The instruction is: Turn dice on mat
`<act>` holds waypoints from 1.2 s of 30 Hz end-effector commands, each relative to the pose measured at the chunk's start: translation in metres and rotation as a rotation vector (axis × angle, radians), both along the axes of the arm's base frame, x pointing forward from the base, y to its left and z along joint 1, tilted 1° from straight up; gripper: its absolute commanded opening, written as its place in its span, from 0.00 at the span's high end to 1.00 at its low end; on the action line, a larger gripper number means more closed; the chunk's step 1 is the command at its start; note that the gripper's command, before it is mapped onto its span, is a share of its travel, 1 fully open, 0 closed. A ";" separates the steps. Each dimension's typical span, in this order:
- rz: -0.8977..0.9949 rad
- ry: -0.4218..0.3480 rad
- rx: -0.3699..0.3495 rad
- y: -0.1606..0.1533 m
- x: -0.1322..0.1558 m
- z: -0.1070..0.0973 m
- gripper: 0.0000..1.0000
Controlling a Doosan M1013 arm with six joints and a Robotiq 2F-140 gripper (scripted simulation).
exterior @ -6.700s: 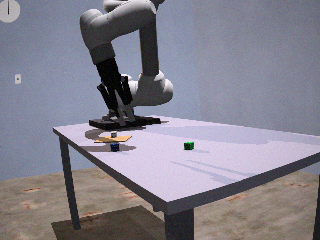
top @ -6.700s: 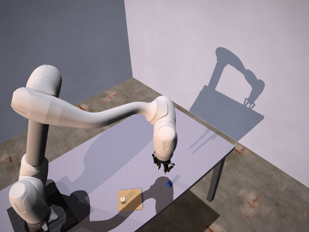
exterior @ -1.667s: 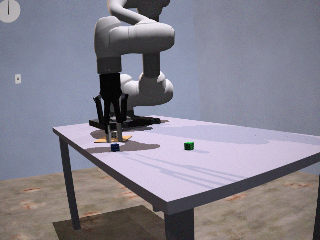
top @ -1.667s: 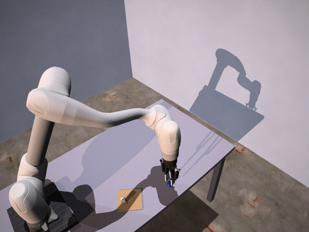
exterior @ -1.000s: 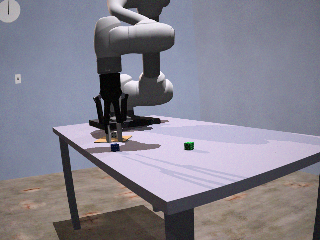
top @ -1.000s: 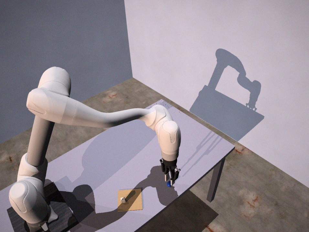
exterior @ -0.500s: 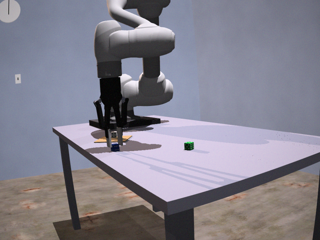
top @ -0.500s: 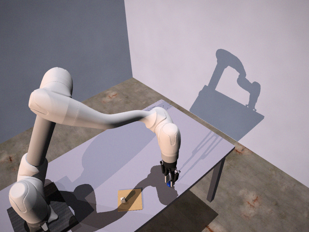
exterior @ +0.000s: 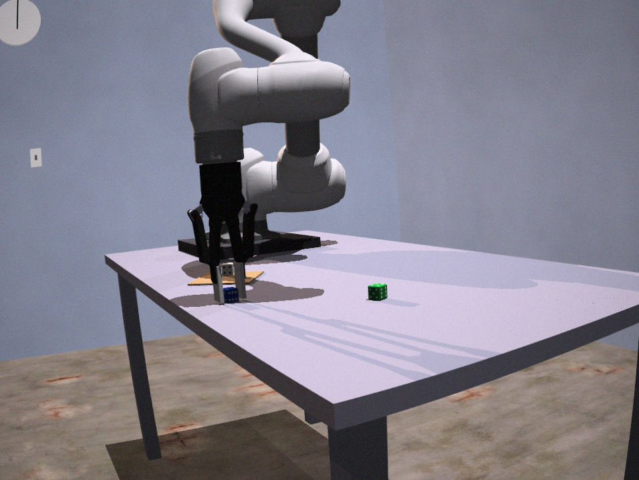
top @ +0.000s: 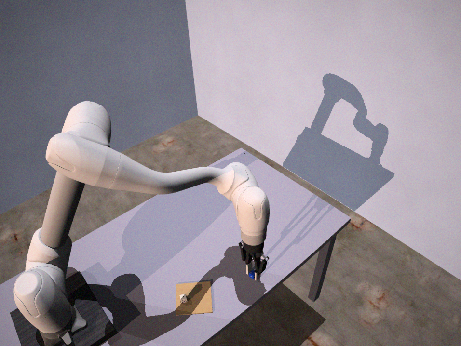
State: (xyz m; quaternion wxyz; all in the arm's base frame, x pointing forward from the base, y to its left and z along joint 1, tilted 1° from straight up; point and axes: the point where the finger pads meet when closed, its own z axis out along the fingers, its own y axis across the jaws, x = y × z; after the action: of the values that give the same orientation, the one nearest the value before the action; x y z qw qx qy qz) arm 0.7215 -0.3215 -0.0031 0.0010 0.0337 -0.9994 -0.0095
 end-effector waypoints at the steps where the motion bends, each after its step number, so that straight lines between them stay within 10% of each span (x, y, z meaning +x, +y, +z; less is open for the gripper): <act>1: 0.000 0.000 0.000 0.000 0.000 0.000 0.68; 36: 0.000 0.000 0.000 0.000 0.000 0.000 0.79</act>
State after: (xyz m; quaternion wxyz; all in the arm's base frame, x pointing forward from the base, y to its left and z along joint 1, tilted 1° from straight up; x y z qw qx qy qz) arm 0.7216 -0.3216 -0.0031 0.0009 0.0337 -0.9994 -0.0095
